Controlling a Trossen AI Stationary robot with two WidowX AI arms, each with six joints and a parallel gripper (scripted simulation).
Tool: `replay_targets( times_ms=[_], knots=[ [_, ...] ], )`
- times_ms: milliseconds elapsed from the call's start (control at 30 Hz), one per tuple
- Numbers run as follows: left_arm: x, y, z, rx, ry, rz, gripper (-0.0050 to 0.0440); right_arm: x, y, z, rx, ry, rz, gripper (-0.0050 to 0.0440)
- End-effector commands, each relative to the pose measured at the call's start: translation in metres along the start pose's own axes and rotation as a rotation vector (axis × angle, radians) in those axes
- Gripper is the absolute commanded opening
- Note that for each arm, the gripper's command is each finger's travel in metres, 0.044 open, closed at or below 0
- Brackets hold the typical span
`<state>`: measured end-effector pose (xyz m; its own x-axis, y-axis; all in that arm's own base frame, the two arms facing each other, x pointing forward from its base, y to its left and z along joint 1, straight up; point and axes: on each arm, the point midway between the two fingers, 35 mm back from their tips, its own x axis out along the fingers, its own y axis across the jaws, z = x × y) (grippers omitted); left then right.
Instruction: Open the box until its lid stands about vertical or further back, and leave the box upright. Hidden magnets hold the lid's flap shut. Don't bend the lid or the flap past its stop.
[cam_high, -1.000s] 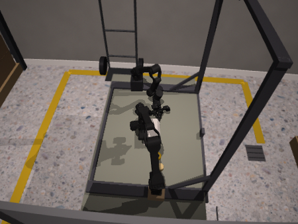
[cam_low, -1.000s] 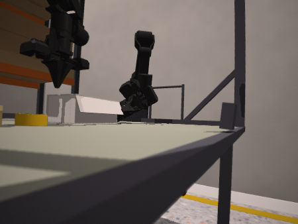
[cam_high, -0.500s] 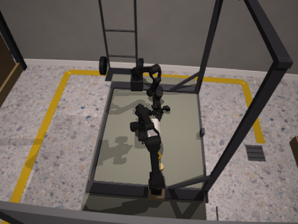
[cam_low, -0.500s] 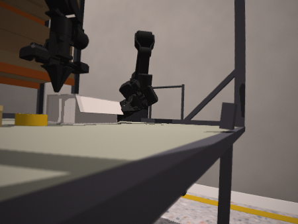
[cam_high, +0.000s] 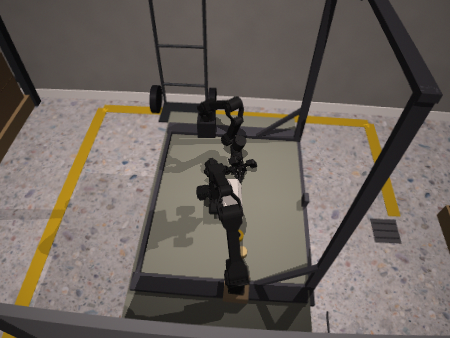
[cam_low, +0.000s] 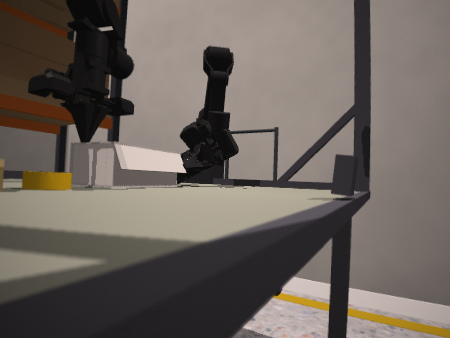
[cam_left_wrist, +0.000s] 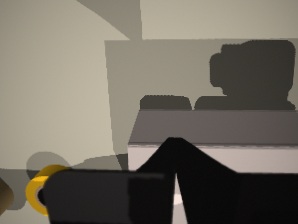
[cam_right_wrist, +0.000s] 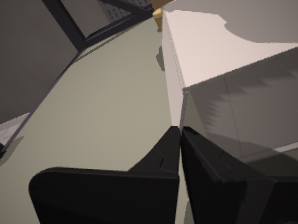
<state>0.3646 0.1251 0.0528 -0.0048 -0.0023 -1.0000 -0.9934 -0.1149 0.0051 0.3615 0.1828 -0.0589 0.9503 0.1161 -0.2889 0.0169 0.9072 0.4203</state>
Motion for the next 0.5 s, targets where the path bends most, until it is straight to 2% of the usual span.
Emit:
replay_targets(
  times_ms=[0, 133, 467],
  knots=[
    [0.001, -0.001, 0.001, -0.004, -0.003, -0.011, -0.0050, 0.001, 0.005, 0.006, 0.009, -0.013, 0.009, 0.0006],
    [-0.005, -0.002, 0.001, -0.004, -0.007, -0.027, -0.0050, 0.001, 0.005, 0.006, 0.009, -0.013, 0.009, 0.0006],
    [0.014, -0.001, 0.002, -0.005, -0.003, -0.011, -0.0050, 0.001, 0.005, 0.006, 0.009, -0.014, 0.010, 0.0006]
  ],
)
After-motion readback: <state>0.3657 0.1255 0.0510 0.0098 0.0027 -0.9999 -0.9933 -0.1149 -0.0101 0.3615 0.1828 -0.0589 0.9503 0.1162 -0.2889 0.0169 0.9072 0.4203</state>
